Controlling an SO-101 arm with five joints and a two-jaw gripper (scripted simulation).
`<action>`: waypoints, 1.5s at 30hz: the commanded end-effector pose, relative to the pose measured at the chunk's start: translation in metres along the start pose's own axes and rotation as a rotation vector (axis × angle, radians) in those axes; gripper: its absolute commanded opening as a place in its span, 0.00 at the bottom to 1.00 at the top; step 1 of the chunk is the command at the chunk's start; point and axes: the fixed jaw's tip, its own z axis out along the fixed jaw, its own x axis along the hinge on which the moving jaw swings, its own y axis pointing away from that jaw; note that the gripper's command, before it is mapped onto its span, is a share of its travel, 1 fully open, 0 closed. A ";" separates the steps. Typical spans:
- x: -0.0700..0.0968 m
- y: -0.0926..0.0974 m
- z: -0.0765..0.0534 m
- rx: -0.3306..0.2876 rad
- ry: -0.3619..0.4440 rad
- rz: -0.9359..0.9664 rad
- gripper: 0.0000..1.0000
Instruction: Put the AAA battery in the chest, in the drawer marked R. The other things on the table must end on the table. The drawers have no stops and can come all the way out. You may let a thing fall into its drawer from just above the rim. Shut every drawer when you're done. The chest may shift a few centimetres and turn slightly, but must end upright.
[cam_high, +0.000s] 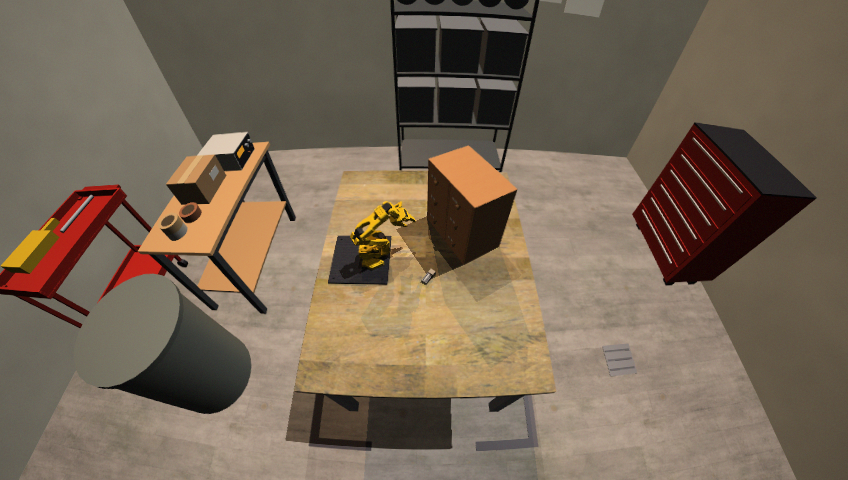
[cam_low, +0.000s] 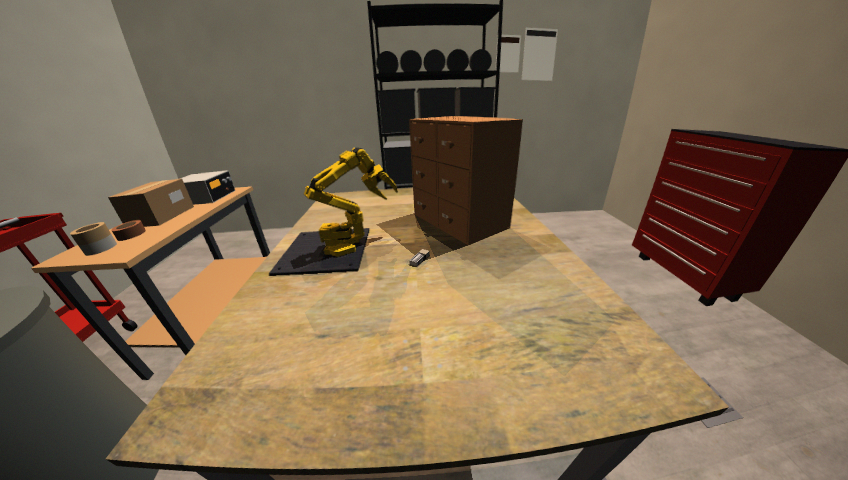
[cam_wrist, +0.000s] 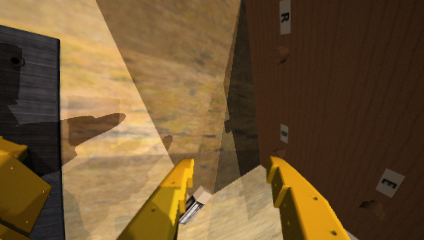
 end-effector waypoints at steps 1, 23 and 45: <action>0.000 -0.001 -0.002 0.011 -0.001 0.091 0.21; -0.001 -0.003 -0.002 0.016 0.004 0.594 0.21; -0.001 -0.007 -0.002 0.023 0.006 1.097 0.21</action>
